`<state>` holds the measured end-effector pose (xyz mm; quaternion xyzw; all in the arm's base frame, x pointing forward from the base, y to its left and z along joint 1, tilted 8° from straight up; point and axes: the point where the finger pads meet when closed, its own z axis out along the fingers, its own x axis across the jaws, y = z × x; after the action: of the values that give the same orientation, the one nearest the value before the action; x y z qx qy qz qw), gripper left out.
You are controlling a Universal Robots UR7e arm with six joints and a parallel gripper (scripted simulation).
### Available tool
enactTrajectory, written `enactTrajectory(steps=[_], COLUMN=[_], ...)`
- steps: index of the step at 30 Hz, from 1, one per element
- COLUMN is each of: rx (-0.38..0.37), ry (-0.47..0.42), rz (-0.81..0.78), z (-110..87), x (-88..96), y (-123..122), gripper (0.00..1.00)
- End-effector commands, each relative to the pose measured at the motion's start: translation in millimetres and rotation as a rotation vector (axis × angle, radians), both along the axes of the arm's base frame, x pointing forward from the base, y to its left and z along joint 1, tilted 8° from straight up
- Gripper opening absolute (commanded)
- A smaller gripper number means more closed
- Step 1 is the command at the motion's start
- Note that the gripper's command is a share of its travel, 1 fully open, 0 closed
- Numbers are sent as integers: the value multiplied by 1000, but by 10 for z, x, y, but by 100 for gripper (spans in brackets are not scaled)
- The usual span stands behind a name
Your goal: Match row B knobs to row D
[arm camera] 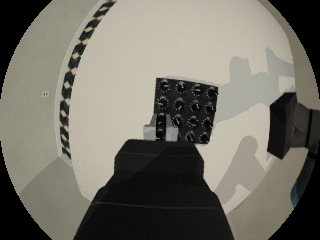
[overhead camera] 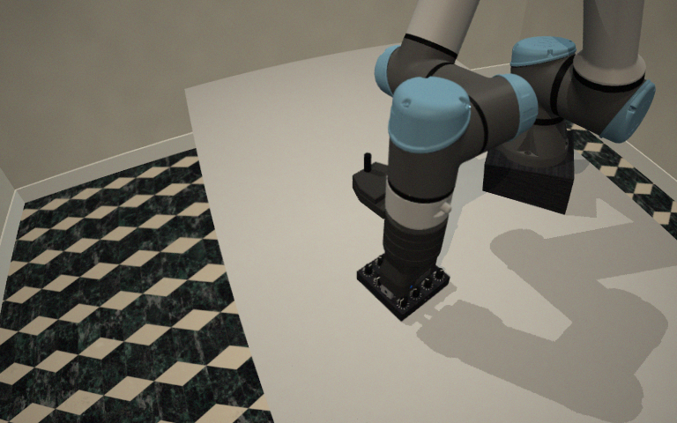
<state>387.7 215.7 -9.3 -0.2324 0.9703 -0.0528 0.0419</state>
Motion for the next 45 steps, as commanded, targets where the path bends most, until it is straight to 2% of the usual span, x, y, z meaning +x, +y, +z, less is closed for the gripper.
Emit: enactTrajectory(steps=[1, 11, 12, 34, 45], rx=[0, 0, 0, 0, 0], ry=[-1, -1, -1, -1, -1], rz=[1, 1, 1, 1, 1], z=[4, 4, 4, 10, 187], x=[3, 3, 3, 3, -16], y=[2, 2, 2, 2, 17], gripper=[30, 30, 46, 46, 46])
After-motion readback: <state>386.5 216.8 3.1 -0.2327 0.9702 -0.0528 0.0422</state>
